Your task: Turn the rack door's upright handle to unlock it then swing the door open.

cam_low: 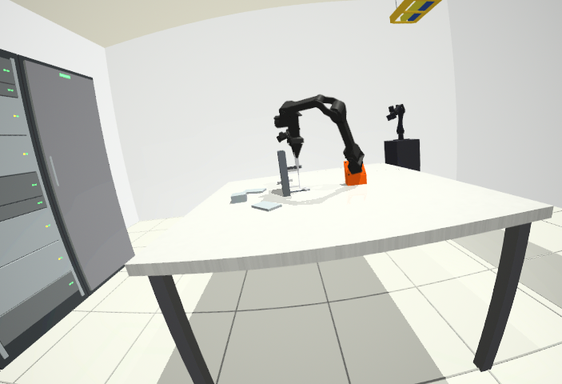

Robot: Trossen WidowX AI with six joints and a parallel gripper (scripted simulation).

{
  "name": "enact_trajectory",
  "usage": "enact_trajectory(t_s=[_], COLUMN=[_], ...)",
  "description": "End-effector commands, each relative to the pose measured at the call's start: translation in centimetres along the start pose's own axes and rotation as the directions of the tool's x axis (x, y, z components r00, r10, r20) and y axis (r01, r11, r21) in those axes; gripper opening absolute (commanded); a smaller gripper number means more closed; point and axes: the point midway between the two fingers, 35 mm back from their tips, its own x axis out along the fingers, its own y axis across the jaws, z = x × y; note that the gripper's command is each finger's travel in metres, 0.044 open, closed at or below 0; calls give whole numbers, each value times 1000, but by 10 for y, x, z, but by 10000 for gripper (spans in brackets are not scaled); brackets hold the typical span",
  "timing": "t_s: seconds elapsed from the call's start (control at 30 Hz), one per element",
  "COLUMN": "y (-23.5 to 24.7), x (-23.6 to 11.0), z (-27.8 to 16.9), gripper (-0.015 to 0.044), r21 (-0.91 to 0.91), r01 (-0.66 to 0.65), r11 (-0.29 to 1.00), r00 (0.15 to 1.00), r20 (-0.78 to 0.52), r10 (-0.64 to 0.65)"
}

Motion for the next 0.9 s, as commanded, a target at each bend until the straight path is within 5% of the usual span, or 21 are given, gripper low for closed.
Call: enact_trajectory(t_s=[0.0,0.27,0.5,0.87], y=[-1,0,0,0], x=[7,17,17,17], z=[0,-1,-1,-1], gripper=[294,294,110,37], r21=[16,36,36,36], r01=[-10,-20,-20,-20], r11=[1000,999,999,999], r00=[1000,999,999,999], r20=[-15,-40,-40,-40], r10=[10,21,21,21])
